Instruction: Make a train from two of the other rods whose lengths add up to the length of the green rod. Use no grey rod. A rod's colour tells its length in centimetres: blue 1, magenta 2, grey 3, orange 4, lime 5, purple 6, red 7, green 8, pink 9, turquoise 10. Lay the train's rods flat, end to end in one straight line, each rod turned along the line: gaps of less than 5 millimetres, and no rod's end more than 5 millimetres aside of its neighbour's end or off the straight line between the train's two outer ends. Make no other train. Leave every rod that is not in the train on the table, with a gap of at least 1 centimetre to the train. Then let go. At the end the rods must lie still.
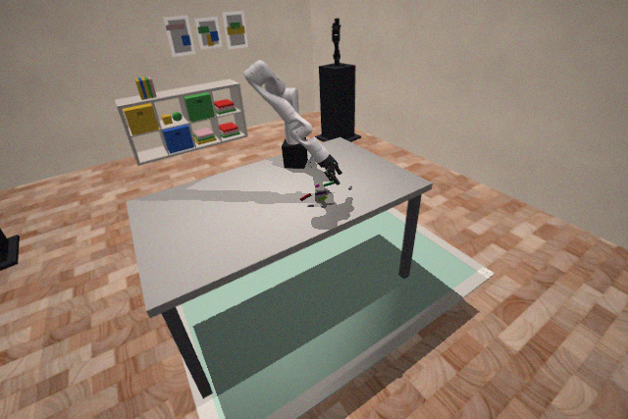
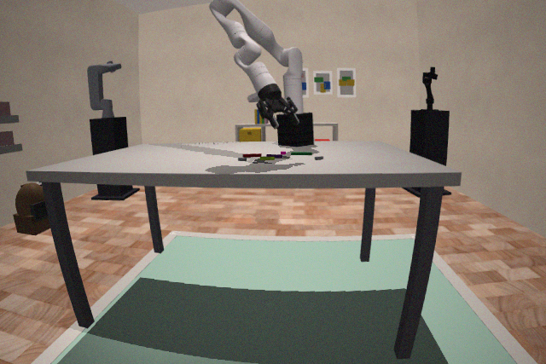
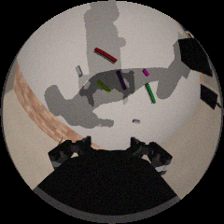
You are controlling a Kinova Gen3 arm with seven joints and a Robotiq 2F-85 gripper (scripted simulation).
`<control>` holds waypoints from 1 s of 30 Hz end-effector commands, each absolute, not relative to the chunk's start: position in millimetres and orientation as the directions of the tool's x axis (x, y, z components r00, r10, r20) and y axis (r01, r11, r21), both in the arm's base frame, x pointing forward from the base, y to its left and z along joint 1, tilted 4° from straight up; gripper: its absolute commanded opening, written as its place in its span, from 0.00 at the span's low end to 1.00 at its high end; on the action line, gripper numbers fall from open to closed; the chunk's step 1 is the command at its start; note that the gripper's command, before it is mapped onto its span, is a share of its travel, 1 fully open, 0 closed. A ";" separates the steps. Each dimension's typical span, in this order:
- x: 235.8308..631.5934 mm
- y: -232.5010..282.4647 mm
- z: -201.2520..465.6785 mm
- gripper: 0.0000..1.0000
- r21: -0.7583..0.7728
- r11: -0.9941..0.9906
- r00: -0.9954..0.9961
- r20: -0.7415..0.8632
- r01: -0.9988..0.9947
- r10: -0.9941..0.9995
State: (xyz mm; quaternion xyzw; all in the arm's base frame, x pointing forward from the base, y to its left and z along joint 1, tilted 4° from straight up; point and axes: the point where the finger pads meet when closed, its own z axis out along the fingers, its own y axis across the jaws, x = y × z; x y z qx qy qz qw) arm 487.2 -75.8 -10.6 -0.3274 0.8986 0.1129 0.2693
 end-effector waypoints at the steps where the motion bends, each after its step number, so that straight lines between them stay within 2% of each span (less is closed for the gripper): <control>1: 489.6 -59.9 -2.9 1.00 -0.010 0.729 -0.622 -0.513 -0.684 -0.591; 30: 475.8 -60.6 -12.0 1.00 -0.017 0.741 -0.663 -0.433 -0.671 -0.610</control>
